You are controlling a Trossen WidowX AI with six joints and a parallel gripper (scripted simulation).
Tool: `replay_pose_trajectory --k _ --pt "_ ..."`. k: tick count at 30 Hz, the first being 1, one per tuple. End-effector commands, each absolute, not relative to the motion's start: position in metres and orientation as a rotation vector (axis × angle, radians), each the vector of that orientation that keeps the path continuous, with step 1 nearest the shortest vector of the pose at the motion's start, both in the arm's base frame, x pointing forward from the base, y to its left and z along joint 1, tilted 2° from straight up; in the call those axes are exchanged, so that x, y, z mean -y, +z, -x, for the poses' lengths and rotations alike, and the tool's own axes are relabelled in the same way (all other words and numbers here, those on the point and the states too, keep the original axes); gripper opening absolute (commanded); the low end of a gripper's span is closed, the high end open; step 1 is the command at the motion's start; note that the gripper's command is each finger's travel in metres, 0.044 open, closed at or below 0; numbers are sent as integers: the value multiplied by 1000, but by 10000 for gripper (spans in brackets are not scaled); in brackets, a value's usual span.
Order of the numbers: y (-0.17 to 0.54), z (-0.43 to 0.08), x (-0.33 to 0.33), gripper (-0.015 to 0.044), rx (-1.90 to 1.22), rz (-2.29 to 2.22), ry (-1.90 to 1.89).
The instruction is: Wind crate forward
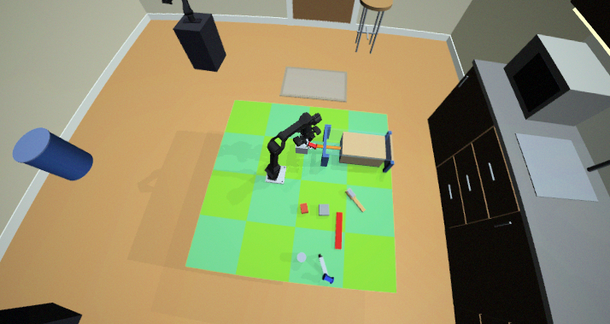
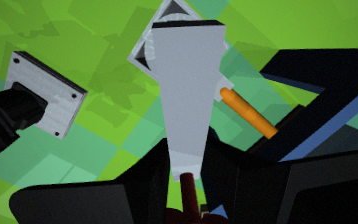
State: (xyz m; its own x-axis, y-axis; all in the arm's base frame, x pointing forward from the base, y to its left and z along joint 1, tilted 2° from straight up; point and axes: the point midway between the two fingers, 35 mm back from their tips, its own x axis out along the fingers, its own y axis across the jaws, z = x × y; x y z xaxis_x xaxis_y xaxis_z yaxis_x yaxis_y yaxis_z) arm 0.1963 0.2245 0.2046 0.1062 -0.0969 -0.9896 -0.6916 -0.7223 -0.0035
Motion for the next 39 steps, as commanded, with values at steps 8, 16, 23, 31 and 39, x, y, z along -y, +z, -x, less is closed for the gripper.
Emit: replay_pose_trajectory --k 8,16,23,31,39 --pt "206 -197 -224 0 -770 1917 1648" --pt "199 -197 -225 0 -773 1926 1644" --pt "188 -197 -227 0 -788 1947 1615" --pt "174 -196 -229 0 -811 1986 1565" --pt "164 -194 -230 0 -856 2085 1443"
